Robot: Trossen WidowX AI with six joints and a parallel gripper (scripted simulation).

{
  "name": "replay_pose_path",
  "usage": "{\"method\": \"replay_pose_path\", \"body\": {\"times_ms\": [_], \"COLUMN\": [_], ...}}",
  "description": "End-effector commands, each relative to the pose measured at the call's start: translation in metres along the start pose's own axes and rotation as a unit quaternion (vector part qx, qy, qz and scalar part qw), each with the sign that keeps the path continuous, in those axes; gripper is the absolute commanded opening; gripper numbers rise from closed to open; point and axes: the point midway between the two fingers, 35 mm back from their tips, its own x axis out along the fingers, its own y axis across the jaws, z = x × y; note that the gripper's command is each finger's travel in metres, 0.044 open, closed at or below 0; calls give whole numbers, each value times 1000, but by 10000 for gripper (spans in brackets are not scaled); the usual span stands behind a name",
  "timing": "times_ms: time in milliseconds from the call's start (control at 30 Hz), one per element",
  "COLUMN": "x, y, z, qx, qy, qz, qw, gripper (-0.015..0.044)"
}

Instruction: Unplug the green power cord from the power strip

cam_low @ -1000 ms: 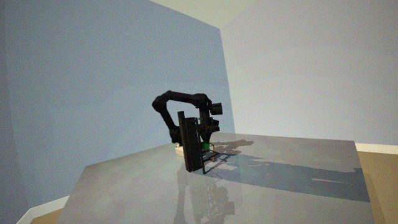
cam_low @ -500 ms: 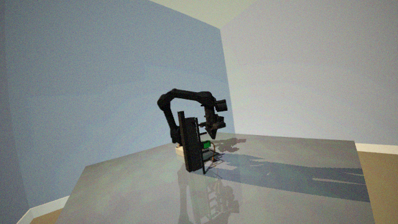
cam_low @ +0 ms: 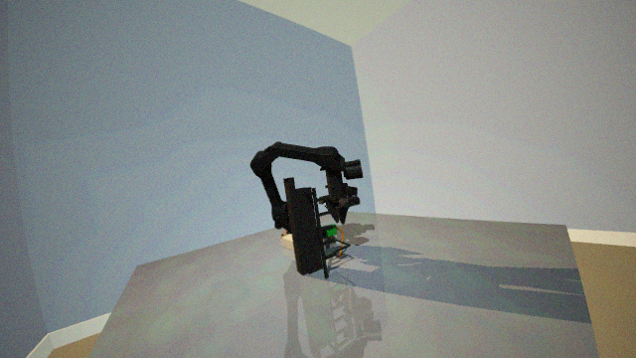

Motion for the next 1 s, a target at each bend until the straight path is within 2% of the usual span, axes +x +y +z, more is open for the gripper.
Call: {"method": "replay_pose_path", "body": {"times_ms": [0, 967], "x": [-5, -6], "y": [0, 1], "z": [0, -40], "qx": [-5, -6], "qy": [1, 2], "qz": [-4, -4], "qw": [1000, 1000], "gripper": [160, 160]}}
